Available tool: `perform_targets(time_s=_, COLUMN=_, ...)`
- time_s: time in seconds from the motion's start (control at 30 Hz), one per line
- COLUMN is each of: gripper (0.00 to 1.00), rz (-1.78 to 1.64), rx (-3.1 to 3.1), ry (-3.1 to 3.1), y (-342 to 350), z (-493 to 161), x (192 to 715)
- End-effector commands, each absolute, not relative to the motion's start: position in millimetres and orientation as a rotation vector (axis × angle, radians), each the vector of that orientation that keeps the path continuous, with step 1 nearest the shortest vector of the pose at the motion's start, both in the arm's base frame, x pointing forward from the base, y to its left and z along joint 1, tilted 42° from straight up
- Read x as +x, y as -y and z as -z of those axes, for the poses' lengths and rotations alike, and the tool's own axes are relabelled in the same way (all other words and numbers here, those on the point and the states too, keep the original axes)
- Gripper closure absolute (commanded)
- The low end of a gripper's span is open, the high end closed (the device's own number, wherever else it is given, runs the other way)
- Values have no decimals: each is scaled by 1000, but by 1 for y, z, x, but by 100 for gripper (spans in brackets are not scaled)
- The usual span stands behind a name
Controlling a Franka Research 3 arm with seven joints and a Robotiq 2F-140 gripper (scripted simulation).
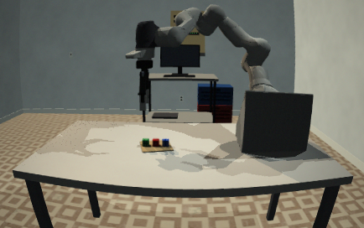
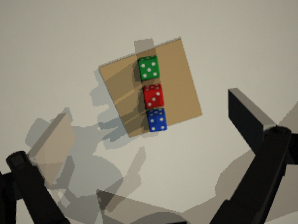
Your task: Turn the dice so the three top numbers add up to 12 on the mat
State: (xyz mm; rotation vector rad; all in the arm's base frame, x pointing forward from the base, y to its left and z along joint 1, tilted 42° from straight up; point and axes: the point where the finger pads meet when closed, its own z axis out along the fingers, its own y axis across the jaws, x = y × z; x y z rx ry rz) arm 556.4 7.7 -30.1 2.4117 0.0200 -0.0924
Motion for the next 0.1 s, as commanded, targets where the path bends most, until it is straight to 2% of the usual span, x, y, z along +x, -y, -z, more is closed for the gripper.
perform_targets(time_s=0.0, gripper=0, rz=97, rx=2412, ry=-20, y=-8, z=29, x=556)
perform_targets(time_s=0.07, gripper=0, rz=97, rx=2412, ry=-20, y=-8, z=29, x=556)
